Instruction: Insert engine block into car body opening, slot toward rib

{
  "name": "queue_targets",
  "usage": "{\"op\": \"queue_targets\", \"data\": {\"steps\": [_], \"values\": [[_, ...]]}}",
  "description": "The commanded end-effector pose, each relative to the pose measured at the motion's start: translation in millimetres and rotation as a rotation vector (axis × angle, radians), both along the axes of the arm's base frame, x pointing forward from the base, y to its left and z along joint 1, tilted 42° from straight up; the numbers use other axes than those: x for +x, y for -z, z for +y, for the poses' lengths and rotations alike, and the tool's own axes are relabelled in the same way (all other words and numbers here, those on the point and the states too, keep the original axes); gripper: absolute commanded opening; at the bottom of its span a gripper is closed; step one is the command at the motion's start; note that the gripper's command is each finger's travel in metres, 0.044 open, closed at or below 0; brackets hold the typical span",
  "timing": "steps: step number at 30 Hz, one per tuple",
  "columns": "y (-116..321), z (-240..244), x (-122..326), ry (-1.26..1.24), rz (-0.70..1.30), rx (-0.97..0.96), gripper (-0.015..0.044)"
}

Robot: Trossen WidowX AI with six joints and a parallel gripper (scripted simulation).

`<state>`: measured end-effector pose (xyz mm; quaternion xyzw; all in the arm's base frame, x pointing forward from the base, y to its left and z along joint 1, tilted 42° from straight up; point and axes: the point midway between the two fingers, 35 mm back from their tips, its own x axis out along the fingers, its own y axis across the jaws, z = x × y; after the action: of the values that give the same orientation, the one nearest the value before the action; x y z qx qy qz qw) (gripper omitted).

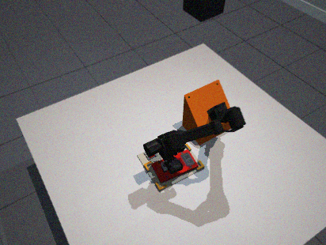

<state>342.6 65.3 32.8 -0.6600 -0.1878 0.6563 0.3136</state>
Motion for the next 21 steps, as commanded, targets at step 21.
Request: {"op": "queue_targets", "data": {"steps": [21], "values": [[4.3,3.3,-0.1,0.003,0.005,0.003,0.0159]]}}
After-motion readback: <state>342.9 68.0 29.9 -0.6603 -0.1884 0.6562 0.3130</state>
